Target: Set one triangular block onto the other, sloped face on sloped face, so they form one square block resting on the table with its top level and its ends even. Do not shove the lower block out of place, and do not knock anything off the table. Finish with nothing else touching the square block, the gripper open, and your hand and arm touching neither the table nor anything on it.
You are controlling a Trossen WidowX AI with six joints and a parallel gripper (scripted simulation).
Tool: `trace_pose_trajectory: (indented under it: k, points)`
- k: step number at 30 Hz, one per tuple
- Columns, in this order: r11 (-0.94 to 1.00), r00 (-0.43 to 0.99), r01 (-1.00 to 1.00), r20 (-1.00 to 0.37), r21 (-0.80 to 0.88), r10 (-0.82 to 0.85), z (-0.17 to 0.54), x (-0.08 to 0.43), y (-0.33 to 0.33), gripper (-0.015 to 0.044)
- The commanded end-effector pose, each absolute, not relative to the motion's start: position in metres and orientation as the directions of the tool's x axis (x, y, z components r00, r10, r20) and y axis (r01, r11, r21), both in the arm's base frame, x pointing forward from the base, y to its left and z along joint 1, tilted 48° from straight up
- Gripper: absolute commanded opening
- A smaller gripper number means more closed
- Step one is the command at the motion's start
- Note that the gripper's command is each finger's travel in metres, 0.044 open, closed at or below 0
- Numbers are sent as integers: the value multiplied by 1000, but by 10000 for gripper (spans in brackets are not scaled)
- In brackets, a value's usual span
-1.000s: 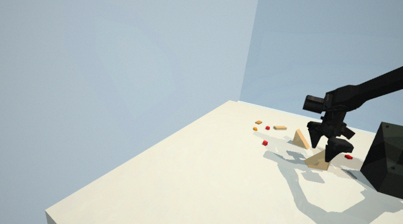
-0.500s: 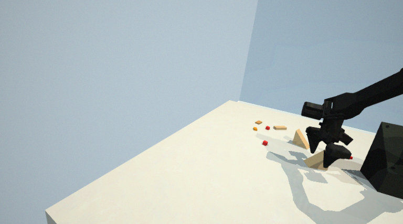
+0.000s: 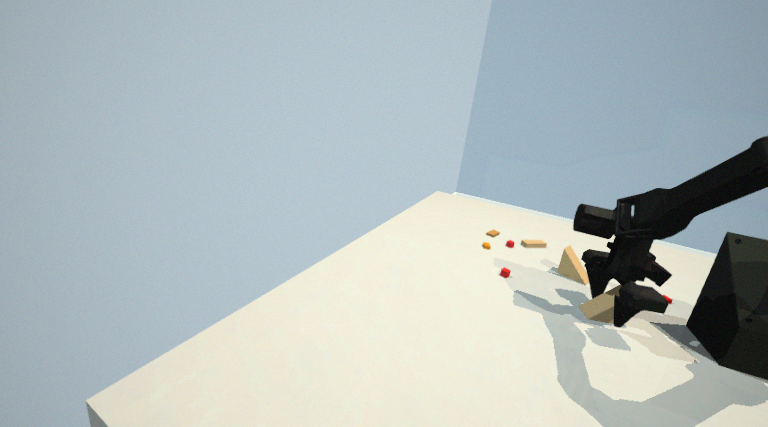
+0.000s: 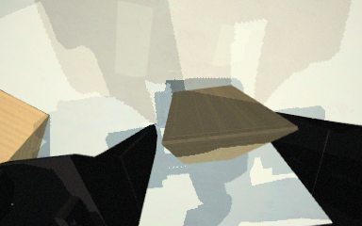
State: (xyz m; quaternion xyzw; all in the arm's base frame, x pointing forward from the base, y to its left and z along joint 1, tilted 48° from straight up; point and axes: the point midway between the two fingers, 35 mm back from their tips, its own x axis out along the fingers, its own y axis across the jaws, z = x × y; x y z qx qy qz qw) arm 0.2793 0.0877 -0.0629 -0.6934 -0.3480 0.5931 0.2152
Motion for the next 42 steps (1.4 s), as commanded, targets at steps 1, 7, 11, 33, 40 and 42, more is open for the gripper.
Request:
trace_pose_trajectory:
  k: [1,7,11,33,40,42]
  points:
    - [-662,49,215,-669,-718,741,-65,276,89,309]
    - [-662,49,215,-669,-718,741,-65,276,89,171]
    - [-662,49,215,-669,-718,741,-65,276,89,144]
    - [-665,50,222,-673,-713,738,-45,276,66,0]
    - [-660,45,237,-671,-713,740,-46,274,67,0]
    - [-660,45,237,-671,-713,740,-46,274,67,0]
